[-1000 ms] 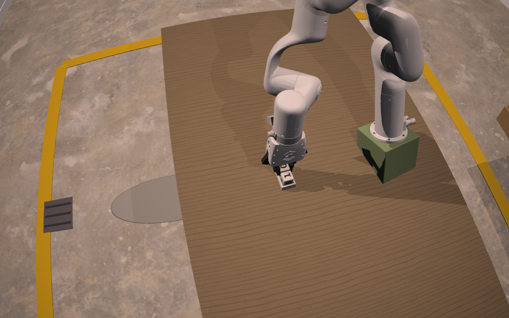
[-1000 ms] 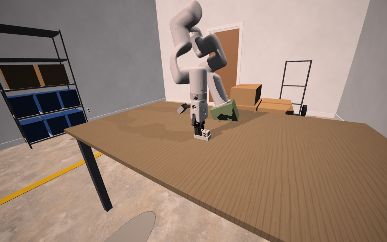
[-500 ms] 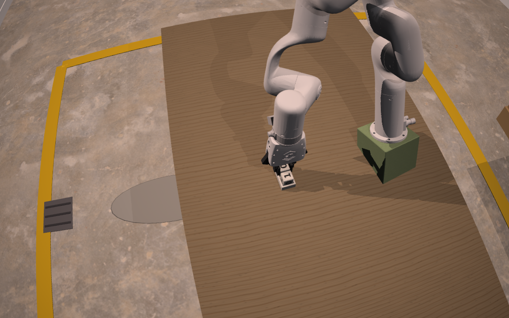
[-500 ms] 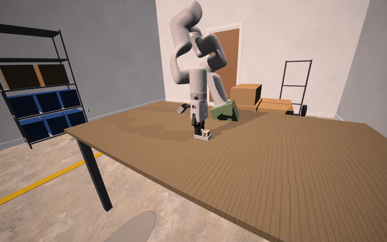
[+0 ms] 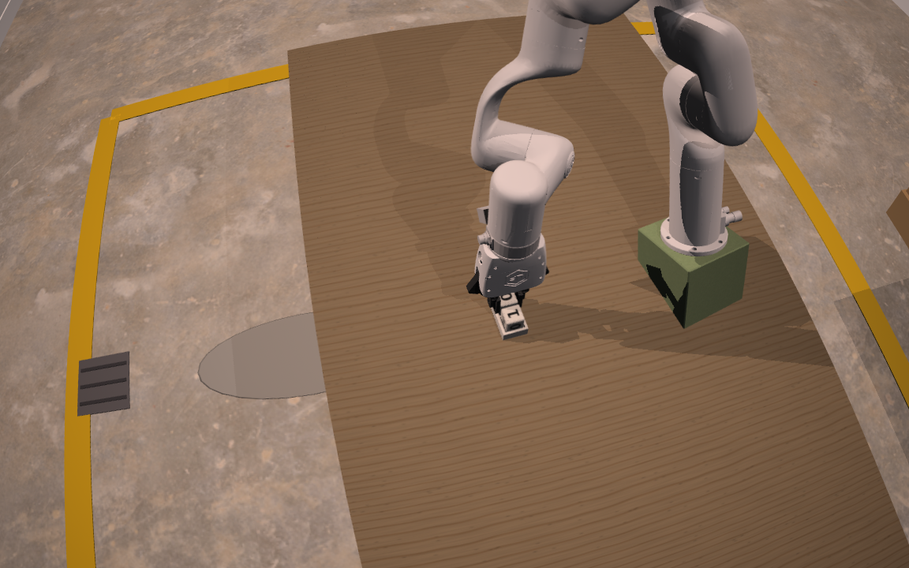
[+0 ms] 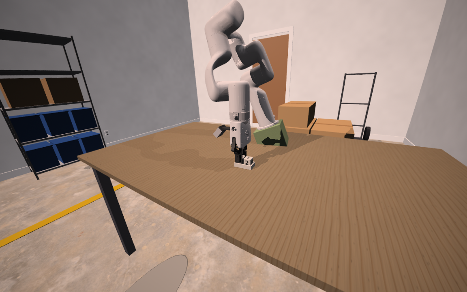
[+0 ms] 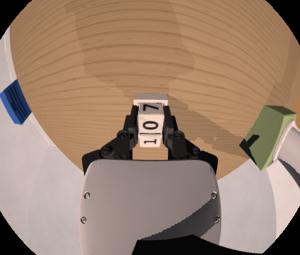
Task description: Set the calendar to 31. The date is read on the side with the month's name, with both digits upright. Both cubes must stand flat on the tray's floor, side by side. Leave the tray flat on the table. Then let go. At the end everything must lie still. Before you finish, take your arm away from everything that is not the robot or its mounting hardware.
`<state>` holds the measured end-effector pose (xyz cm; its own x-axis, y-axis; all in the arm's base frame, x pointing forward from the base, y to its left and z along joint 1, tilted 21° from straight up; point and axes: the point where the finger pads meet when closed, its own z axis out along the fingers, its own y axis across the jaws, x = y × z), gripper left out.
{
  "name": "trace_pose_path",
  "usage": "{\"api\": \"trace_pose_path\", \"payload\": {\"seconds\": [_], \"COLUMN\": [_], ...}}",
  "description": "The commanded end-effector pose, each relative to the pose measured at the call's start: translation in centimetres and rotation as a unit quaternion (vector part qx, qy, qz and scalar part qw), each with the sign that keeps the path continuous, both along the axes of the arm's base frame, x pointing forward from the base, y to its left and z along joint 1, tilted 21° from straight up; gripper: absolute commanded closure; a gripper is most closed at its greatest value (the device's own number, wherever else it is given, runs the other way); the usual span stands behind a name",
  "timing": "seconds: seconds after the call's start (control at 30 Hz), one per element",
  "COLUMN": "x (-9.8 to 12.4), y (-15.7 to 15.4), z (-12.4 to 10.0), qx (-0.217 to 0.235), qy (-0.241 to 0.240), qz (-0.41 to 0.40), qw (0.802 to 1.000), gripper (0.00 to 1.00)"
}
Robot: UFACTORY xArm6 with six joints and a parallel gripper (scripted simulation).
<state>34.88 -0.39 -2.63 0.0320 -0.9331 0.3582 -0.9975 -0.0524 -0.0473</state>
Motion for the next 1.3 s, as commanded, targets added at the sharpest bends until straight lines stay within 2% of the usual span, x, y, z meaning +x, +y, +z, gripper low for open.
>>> {"api": "trace_pose_path", "payload": {"seconds": [0.0,0.3,0.33,0.4,0.43,0.5,0.53,0.6,0.63,1.07,1.27], "x": [0.1,0.1,0.1,0.1,0.1,0.1,0.1,0.1,0.1,0.1,0.0], "y": [0.0,0.0,0.0,0.0,0.0,0.0,0.0,0.0,0.0,0.1,0.5], "z": [0.1,0.1,0.1,0.1,0.1,0.1,0.1,0.1,0.1,0.1,1.2], "qx": [0.000,0.000,0.000,0.000,0.000,0.000,0.000,0.000,0.000,0.000,0.000], "qy": [-0.001,-0.001,-0.001,-0.001,-0.001,-0.001,-0.001,-0.001,-0.001,-0.001,-0.001], "qz": [0.000,0.000,0.000,0.000,0.000,0.000,0.000,0.000,0.000,0.000,0.000], "qw": [1.000,1.000,1.000,1.000,1.000,1.000,1.000,1.000,1.000,1.000,1.000], "gripper": [0.73,0.69,0.65,0.65,0.61,0.61,0.57,0.57,0.53,0.53,0.53]}}
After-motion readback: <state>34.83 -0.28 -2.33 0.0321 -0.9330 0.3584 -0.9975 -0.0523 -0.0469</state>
